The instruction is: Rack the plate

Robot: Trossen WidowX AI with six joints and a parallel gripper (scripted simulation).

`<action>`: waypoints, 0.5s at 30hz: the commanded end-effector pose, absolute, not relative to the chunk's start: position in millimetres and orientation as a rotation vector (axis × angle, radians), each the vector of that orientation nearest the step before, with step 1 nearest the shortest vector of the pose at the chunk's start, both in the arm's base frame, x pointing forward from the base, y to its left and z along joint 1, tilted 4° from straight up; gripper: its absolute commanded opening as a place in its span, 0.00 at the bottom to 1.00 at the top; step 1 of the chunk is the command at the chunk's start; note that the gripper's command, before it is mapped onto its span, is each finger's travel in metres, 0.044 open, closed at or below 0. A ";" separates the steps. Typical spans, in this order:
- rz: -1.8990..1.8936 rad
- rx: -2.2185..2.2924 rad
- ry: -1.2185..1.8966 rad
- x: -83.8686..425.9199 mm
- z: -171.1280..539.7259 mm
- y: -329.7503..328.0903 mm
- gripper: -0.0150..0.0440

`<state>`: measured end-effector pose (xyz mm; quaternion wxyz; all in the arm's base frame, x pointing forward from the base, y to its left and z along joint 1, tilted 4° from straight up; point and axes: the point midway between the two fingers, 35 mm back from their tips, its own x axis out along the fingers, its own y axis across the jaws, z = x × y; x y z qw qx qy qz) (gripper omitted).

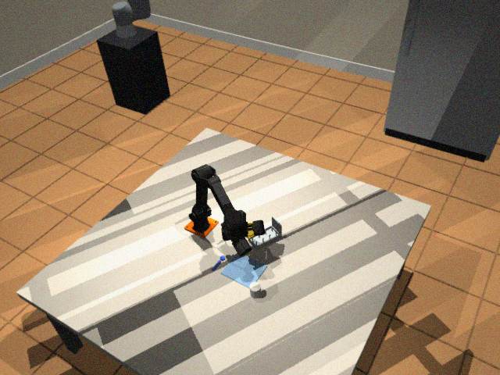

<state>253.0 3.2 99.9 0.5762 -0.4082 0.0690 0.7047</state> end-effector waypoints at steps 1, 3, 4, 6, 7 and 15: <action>1.576 -0.820 0.140 250.5 89.8 4.8 0.25; 1.536 -0.766 0.127 250.2 86.5 4.8 0.25; 1.516 -0.739 0.120 250.0 85.0 4.6 0.25; 1.474 -0.686 0.108 249.8 82.2 4.2 0.25; 1.453 -0.660 0.102 249.6 80.8 3.9 0.25; 1.268 -0.459 0.055 248.6 72.2 -0.7 0.25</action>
